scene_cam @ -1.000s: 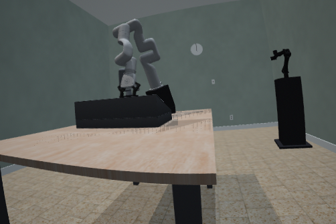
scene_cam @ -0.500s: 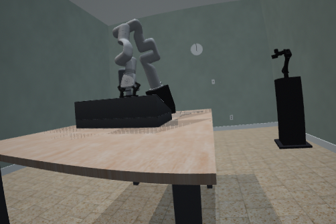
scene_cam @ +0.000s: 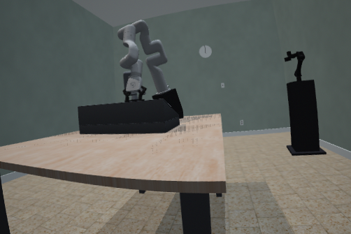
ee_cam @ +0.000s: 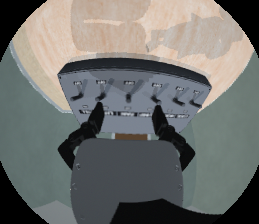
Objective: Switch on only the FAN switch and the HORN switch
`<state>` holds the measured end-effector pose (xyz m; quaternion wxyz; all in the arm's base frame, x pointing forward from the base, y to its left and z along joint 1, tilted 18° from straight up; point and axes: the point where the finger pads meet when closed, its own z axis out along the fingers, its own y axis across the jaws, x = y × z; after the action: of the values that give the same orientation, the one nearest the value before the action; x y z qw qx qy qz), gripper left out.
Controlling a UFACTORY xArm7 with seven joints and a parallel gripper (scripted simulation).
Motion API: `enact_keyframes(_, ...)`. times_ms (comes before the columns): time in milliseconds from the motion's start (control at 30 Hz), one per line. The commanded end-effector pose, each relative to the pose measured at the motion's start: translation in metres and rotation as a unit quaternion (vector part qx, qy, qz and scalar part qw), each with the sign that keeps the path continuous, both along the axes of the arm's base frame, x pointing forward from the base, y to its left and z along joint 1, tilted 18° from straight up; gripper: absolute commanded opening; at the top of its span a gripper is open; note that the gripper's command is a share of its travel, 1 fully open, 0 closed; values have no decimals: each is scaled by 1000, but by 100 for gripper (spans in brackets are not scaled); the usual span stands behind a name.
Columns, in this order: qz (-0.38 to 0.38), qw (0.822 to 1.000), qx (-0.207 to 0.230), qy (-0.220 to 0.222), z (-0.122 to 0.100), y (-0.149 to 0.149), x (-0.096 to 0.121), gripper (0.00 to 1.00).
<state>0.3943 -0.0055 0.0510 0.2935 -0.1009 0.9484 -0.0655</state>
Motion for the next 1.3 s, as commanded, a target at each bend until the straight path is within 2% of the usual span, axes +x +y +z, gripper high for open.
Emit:
enact_keyframes(0,0,1000,0,-1,1,-2,1,100)
enact_keyframes(767,0,1000,0,-1,13,-63,11,100)
enact_keyframes(1267,0,1000,0,-1,14,-69,12,100)
